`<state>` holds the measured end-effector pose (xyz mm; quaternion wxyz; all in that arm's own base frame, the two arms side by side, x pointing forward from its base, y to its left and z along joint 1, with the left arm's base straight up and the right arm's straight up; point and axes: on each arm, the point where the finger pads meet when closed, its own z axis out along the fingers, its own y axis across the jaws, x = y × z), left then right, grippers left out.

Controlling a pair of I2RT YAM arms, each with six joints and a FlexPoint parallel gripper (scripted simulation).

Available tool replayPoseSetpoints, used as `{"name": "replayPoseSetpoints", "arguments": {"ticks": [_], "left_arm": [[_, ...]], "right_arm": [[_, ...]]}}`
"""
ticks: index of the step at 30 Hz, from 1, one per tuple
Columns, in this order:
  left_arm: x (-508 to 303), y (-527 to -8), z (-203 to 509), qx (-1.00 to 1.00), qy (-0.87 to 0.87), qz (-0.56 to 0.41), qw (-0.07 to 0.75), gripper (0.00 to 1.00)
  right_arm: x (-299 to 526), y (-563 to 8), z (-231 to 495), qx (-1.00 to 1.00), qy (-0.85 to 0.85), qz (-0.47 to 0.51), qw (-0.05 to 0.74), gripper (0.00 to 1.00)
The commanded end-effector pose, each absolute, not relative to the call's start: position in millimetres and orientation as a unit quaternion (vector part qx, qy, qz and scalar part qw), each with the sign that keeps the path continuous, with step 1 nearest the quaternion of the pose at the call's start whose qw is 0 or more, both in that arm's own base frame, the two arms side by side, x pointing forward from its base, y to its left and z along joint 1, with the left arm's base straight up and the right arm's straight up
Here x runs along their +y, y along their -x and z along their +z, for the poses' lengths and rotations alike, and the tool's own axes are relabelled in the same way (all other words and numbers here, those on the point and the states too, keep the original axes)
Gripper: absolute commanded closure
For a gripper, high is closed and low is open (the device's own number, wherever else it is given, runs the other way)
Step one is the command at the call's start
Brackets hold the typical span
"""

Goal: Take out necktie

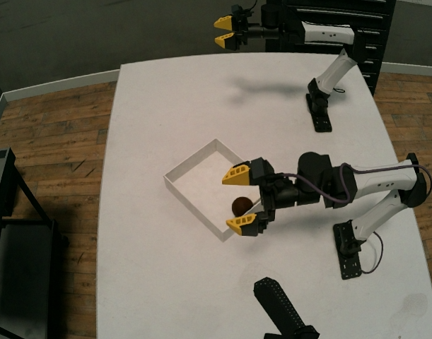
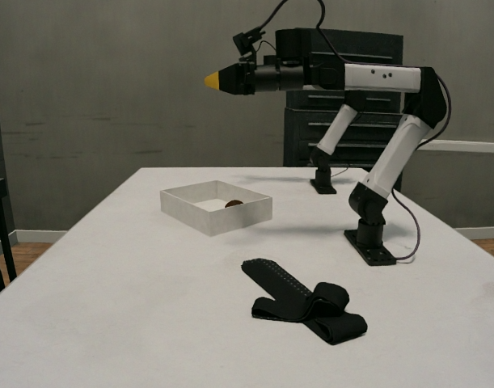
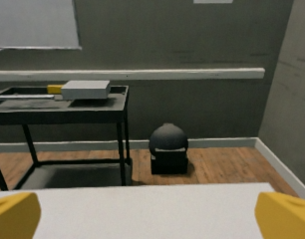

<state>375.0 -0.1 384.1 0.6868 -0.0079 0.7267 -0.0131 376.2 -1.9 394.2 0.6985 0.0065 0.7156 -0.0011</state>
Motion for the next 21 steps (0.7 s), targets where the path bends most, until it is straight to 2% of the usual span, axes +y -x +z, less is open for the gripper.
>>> {"name": "replayPoseSetpoints", "arguments": {"ticks": [1, 21], "left_arm": [[-3.5, -376.1, 387.6, 0.723, 0.000, -0.016, 0.691, 0.00], [-3.1, -376.8, 433.8, 0.723, 0.000, -0.016, 0.691, 0.00]], "right_arm": [[-1.9, -376.3, 394.9, 0.714, -0.006, -0.001, 0.700, 0.00], [-1.9, -376.3, 394.9, 0.714, -0.006, -0.001, 0.700, 0.00]]}}
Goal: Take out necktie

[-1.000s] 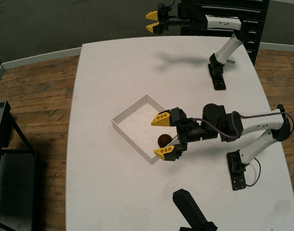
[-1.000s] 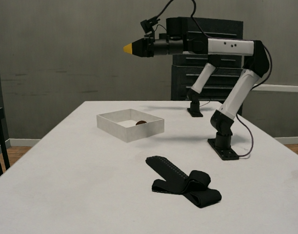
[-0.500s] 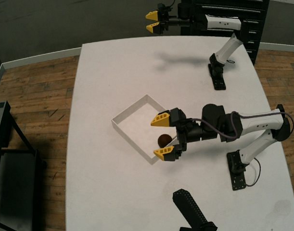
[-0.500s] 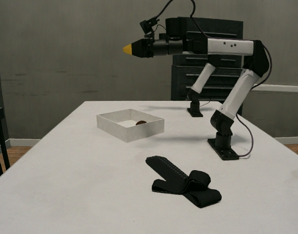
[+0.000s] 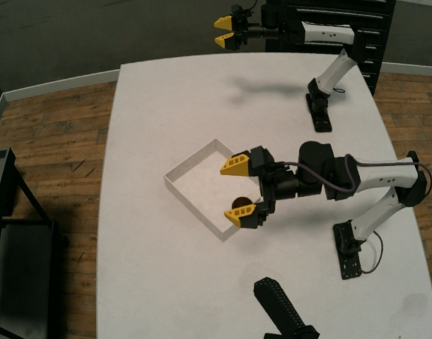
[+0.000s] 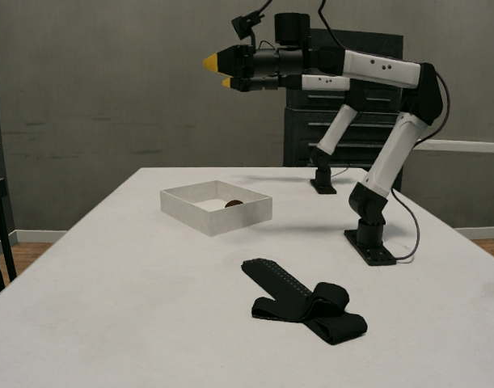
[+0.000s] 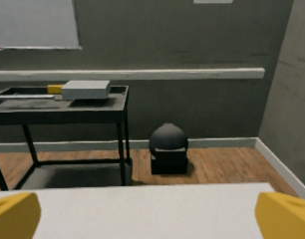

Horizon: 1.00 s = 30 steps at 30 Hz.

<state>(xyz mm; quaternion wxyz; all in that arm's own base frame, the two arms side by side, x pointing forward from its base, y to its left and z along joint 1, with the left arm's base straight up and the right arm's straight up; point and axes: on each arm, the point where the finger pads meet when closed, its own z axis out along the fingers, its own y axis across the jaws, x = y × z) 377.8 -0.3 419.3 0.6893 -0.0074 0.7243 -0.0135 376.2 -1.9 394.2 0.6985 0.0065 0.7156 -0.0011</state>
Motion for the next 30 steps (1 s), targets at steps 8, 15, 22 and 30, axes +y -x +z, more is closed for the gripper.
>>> {"name": "replayPoseSetpoints", "arguments": {"ticks": [8, 15, 22, 30], "left_arm": [[-2.7, -377.1, 459.6, 0.723, 0.000, -0.016, 0.691, 0.00], [-3.8, -377.2, 473.2, 0.723, -0.001, -0.017, 0.691, 0.00], [-3.6, -377.3, 484.5, 0.723, -0.001, -0.017, 0.691, 0.00], [-3.6, -377.3, 485.8, 0.723, -0.001, -0.017, 0.691, 0.00]], "right_arm": [[-1.9, -376.3, 394.9, 0.714, -0.006, -0.001, 0.700, 0.00], [-1.9, -376.3, 394.9, 0.714, -0.006, -0.001, 0.700, 0.00], [-1.9, -376.3, 394.9, 0.714, -0.006, -0.001, 0.700, 0.00], [-1.9, -376.3, 396.2, 0.714, -0.006, -0.001, 0.700, 0.00]]}}
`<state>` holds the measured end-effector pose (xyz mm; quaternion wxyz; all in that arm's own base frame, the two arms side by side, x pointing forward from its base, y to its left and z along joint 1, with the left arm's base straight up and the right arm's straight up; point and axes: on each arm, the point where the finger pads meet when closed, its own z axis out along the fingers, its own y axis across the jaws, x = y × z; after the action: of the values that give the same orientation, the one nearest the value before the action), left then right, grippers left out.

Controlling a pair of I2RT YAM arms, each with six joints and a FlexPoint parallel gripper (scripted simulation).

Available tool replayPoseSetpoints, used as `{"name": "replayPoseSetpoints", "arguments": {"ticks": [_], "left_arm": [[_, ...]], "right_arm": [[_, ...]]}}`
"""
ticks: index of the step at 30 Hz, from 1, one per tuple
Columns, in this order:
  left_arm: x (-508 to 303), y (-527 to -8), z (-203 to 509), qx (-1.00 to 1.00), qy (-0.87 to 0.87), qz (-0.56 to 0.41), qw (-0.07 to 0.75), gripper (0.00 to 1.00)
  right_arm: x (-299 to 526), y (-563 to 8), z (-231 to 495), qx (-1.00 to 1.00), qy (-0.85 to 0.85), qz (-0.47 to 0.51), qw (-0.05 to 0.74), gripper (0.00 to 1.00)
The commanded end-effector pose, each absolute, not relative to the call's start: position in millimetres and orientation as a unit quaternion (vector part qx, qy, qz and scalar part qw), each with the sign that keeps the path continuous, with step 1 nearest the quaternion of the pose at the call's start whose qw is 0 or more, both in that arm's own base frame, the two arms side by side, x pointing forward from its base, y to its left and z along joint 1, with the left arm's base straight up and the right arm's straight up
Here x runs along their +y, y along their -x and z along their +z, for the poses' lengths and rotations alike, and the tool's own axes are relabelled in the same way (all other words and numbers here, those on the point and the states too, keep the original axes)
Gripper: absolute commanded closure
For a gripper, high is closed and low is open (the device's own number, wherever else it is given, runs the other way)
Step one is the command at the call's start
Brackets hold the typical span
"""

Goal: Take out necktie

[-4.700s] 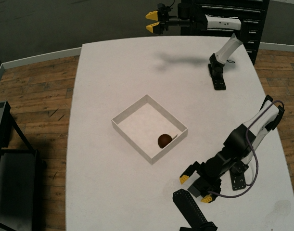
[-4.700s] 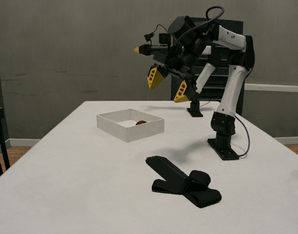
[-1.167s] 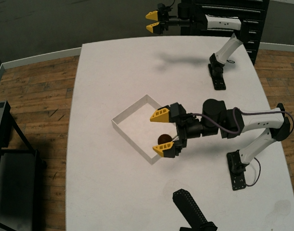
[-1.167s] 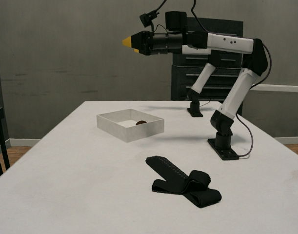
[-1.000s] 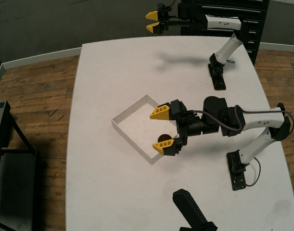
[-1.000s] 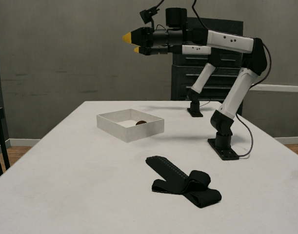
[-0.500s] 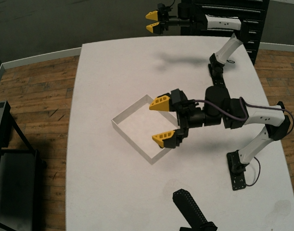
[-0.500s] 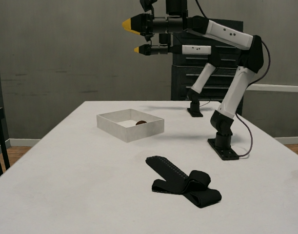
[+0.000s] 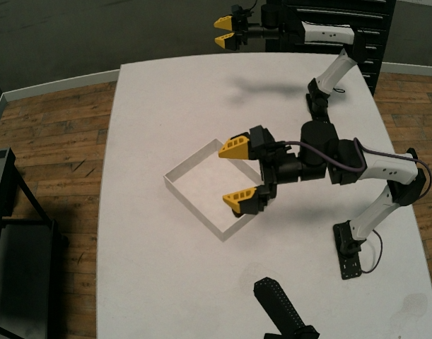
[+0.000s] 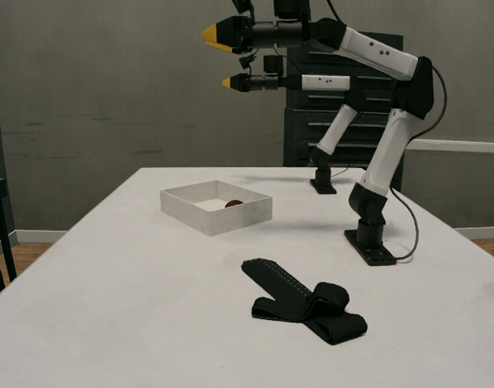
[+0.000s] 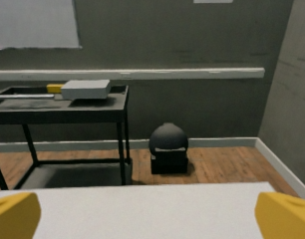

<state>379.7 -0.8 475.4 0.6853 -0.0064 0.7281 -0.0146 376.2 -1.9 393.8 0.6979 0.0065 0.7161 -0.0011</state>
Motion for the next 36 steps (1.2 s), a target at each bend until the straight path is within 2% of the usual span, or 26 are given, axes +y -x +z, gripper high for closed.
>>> {"name": "replayPoseSetpoints", "arguments": {"ticks": [1, 36], "left_arm": [[-4.1, -377.4, 485.9, 0.723, -0.001, -0.018, 0.691, 0.00], [-4.0, -377.5, 485.8, 0.723, -0.001, -0.018, 0.691, 0.00]], "right_arm": [[-1.9, -376.3, 397.1, 0.714, -0.006, -0.001, 0.700, 0.00], [-1.9, -376.4, 482.8, 0.714, -0.006, -0.001, 0.700, 0.00]]}}
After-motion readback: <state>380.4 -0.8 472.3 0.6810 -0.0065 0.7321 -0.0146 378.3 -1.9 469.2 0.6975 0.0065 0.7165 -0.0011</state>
